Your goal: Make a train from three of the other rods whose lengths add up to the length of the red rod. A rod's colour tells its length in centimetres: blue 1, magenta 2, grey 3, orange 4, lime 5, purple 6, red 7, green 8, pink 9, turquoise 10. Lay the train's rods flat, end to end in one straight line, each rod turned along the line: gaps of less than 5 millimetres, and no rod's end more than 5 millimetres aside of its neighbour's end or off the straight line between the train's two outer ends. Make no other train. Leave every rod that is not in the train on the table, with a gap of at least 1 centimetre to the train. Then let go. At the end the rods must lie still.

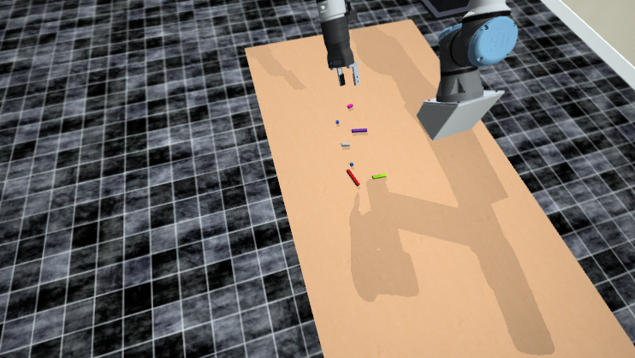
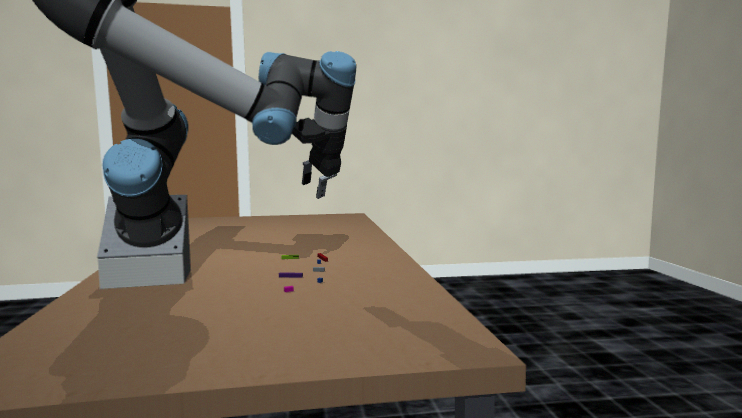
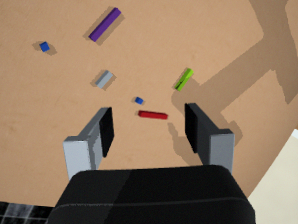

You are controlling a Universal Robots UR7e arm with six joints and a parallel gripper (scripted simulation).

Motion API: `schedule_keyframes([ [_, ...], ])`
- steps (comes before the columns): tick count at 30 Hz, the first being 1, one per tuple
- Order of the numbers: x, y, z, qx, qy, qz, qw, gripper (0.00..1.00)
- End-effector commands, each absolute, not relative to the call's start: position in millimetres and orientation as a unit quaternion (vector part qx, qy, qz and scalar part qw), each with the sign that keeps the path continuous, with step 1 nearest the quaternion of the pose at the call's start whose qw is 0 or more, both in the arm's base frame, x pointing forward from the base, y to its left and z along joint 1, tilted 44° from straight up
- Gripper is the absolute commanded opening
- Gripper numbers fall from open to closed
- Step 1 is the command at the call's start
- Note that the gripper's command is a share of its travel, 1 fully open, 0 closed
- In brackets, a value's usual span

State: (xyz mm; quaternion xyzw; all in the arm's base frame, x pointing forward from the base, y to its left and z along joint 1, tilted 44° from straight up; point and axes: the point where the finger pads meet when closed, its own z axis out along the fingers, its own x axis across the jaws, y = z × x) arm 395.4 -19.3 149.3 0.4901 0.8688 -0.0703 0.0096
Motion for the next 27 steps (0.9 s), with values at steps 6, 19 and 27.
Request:
schedule_keyframes([
  [6, 393, -29, 131, 0.34, 0.934, -0.109, 0.006, 1.0],
  [19, 391, -37, 111, 0.149, 0.976, -0.158, -0.015, 1.0],
  [27, 390, -41, 100, 0.019, 0.981, -0.188, -0.037, 1.0],
])
